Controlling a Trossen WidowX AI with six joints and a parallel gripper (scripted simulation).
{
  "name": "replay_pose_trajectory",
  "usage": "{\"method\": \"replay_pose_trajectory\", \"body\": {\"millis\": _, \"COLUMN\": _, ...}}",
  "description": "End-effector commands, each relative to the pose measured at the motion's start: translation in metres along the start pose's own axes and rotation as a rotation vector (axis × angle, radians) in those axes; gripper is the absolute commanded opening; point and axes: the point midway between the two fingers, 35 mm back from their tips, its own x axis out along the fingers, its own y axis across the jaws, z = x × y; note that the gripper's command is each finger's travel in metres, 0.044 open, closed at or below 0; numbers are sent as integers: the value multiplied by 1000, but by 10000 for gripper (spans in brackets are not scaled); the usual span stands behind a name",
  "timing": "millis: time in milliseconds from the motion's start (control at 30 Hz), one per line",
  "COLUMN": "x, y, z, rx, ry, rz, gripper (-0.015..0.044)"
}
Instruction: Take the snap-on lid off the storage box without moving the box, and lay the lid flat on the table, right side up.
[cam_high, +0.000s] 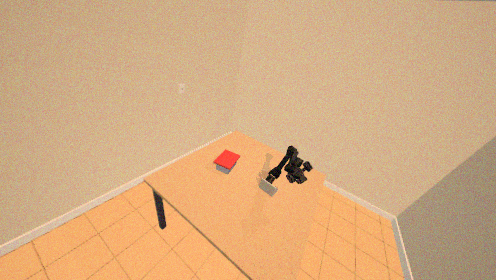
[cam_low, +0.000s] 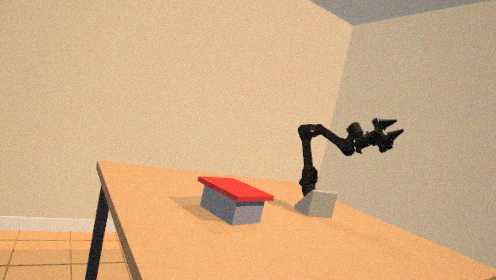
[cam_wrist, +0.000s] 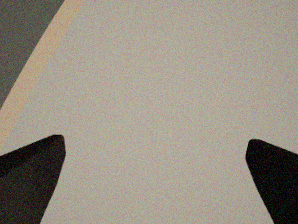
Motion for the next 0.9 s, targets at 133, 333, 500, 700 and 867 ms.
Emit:
{"method": "replay_pose_trajectory", "body": {"millis": 133, "x": -3, "y": 38, "z": -50, "rx": 283, "ry": 148, "rz": 134, "gripper": 269}}
{"method": "replay_pose_trajectory", "body": {"millis": 333, "x": -27, "y": 93, "z": -122, "rx": 697, "ry": 434, "rz": 253, "gripper": 235}}
{"method": "replay_pose_trajectory", "body": {"millis": 500, "x": -62, "y": 133, "z": -175, "rx": 1022, "ry": 719, "rz": 267, "gripper": 235}}
{"method": "replay_pose_trajectory", "body": {"millis": 700, "x": -112, "y": 170, "z": -224, "rx": 1334, "ry": 1054, "rz": 189, "gripper": 235}}
{"method": "replay_pose_trajectory", "body": {"millis": 867, "x": -176, "y": 201, "z": -264, "rx": 1606, "ry": 1427, "rz": -13, "gripper": 235}}
